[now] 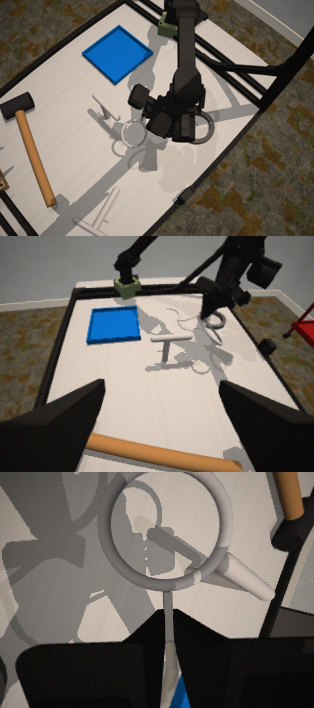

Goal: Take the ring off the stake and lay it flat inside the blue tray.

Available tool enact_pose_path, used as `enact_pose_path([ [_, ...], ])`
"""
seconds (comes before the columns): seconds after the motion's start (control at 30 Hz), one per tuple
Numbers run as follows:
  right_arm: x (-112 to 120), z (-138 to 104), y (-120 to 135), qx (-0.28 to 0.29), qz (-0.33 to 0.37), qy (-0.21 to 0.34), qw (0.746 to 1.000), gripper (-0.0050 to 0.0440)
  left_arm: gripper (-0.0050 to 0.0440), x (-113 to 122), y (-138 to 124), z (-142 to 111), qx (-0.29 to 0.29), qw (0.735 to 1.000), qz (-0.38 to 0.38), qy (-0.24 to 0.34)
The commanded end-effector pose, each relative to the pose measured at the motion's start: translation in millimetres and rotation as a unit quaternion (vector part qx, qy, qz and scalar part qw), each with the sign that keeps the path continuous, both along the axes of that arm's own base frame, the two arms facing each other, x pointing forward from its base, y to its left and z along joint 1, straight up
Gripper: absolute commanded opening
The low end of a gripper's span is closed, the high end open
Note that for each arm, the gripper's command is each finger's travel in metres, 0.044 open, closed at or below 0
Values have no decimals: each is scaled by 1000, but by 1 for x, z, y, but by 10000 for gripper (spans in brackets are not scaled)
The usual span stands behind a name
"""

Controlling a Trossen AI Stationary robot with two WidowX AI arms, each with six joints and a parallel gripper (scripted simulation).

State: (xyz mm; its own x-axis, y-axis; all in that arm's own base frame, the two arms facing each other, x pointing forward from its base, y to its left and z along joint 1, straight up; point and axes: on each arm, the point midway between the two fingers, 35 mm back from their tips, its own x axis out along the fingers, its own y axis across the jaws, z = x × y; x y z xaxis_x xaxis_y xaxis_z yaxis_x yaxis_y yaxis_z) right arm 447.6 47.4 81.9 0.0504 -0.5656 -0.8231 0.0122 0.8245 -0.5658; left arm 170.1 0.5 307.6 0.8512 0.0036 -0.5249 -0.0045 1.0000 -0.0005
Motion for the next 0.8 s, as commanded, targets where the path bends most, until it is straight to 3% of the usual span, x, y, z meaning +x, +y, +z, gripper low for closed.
enact_pose_path([
  [0.0,-6,2,4,1,-1,-1,1000,0,400,0,-1,0,0,1000,-2,1],
  [0.77,-39,4,15,1,0,-1,1000,0,400,0,-1,0,0,1000,-2,1],
])
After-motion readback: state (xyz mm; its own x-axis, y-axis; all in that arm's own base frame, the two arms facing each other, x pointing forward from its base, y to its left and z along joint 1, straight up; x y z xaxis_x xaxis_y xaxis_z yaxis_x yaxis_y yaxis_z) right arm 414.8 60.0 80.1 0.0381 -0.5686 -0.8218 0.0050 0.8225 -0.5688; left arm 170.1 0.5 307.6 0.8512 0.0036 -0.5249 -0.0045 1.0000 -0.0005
